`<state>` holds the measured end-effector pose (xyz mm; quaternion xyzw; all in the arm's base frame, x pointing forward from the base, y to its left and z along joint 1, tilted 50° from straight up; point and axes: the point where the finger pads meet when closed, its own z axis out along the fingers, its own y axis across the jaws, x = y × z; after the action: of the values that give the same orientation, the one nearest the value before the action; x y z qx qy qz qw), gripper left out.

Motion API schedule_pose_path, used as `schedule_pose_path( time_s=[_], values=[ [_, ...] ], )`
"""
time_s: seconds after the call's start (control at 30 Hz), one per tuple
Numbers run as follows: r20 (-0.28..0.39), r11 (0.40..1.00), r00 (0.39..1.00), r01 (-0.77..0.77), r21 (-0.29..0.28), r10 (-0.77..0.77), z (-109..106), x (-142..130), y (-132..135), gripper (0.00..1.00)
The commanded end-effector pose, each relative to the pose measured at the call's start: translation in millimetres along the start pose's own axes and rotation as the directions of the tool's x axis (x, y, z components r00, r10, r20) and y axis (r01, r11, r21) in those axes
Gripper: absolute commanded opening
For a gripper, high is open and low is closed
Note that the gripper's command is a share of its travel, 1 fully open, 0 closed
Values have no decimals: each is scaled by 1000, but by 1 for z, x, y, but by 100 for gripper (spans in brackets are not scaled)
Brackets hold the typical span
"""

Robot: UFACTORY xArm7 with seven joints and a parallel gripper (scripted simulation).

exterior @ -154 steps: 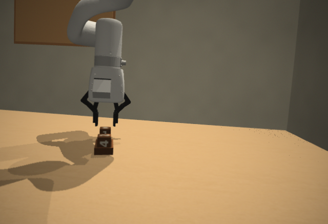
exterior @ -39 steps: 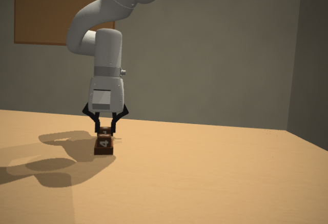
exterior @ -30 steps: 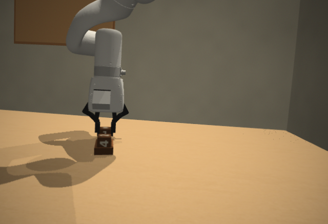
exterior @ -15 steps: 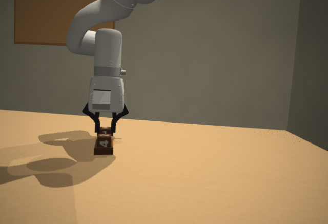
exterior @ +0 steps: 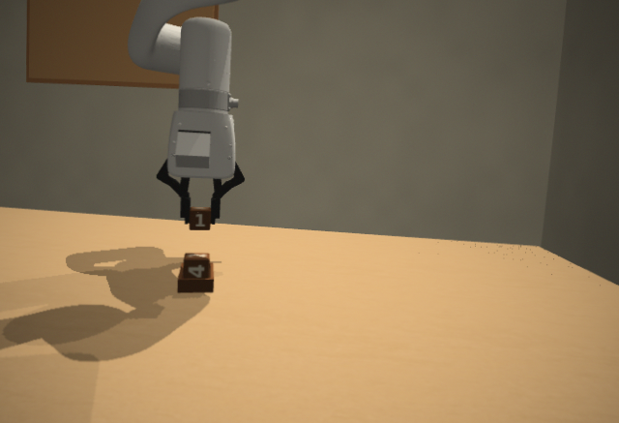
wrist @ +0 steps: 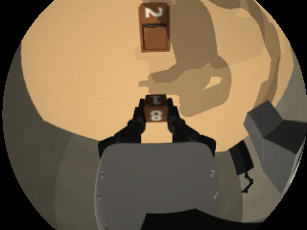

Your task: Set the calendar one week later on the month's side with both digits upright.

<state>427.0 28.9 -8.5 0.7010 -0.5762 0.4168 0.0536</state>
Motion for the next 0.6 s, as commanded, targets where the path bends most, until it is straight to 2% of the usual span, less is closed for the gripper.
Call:
schedule_pose_path(
  time_s=[0.0,0.17,0.57],
  values=[
    [-1,1000,1000,0,-3,0,-29,0,0,29],
    [-1,1000,1000,0,-3,0,-48,0,0,29],
    [-1,1000,1000,0,-3,0,-49,1,0,29]
  ],
)
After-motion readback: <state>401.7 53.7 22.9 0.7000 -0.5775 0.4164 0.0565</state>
